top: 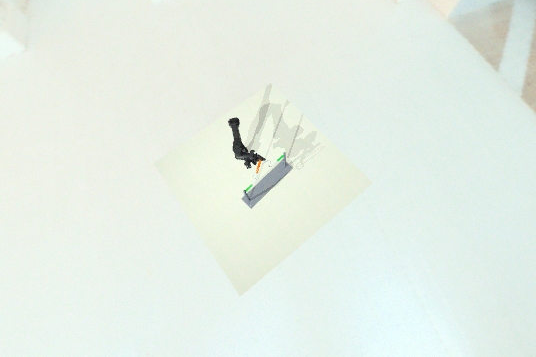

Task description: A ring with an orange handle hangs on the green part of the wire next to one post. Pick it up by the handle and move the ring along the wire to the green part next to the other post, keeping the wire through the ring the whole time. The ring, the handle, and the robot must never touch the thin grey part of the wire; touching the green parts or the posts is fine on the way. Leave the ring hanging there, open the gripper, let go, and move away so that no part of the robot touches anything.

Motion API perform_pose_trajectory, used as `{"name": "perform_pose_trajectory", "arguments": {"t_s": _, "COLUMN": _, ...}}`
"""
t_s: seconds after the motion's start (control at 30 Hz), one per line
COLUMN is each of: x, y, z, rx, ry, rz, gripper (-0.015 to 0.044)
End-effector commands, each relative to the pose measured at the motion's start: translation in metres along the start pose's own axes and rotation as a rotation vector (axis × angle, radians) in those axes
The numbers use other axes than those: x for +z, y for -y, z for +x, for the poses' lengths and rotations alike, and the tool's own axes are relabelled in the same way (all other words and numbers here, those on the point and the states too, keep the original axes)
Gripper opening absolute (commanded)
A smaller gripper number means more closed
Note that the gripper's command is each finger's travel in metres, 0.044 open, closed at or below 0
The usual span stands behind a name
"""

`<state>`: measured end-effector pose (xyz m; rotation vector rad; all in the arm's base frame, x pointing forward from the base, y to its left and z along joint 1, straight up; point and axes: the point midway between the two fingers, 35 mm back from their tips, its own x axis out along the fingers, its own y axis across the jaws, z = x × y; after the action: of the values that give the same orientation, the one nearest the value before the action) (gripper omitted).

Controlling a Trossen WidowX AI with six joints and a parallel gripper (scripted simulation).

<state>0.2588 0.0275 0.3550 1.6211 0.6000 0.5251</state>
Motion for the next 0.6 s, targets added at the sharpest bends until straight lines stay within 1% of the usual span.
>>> {"name": "perform_pose_trajectory", "arguments": {"t_s": 0.0, "x": -0.0016, "y": -0.0017, "z": 0.0000, "rx": -0.022, "ry": -0.003, "rz": -0.042, "gripper": -0.0150}}
{"name": "perform_pose_trajectory", "arguments": {"t_s": 0.57, "x": -0.0011, "y": 0.0045, "z": 0.0004, "rx": -0.129, "ry": 0.012, "rz": -0.177, "gripper": -0.0150}}
